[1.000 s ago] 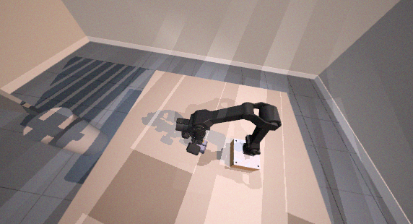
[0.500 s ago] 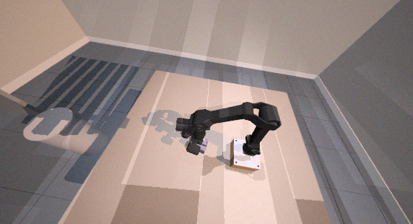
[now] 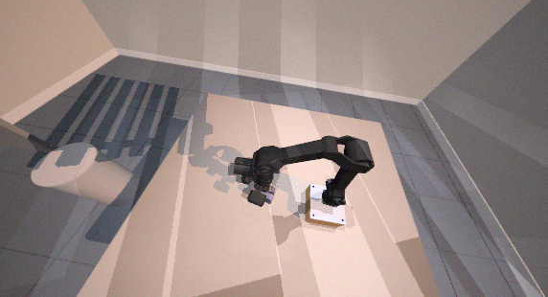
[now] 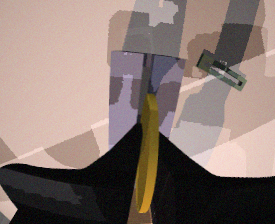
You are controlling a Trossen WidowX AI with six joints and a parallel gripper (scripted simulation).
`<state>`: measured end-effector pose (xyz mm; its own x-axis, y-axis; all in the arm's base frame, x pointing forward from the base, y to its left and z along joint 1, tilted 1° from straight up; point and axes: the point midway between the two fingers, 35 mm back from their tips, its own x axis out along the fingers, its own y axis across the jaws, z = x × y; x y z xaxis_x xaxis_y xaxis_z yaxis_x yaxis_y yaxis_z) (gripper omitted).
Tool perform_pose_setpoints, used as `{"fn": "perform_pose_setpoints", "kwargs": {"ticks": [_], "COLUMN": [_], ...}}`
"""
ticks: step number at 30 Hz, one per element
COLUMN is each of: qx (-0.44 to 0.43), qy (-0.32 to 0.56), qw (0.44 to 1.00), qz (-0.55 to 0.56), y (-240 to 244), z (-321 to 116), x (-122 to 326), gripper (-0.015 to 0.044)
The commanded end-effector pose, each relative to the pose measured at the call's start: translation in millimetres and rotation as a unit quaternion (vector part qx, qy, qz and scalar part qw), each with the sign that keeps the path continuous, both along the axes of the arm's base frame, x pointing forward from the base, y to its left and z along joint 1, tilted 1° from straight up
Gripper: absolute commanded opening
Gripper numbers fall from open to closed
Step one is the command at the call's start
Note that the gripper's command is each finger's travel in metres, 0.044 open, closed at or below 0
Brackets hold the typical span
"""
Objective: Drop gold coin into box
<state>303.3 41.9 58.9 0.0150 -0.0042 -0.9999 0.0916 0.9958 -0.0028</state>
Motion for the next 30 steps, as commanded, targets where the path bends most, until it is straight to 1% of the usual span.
{"fn": "perform_pose_setpoints", "kwargs": {"ticks": [1, 30], "qx": [0.0, 0.0], "qy": [0.0, 0.0], "qw": [1.0, 1.0], "qz": [0.001, 0.004], "y": [0, 0], "z": [0, -10], "x": [0, -1], "gripper": [0.0, 0.0]}}
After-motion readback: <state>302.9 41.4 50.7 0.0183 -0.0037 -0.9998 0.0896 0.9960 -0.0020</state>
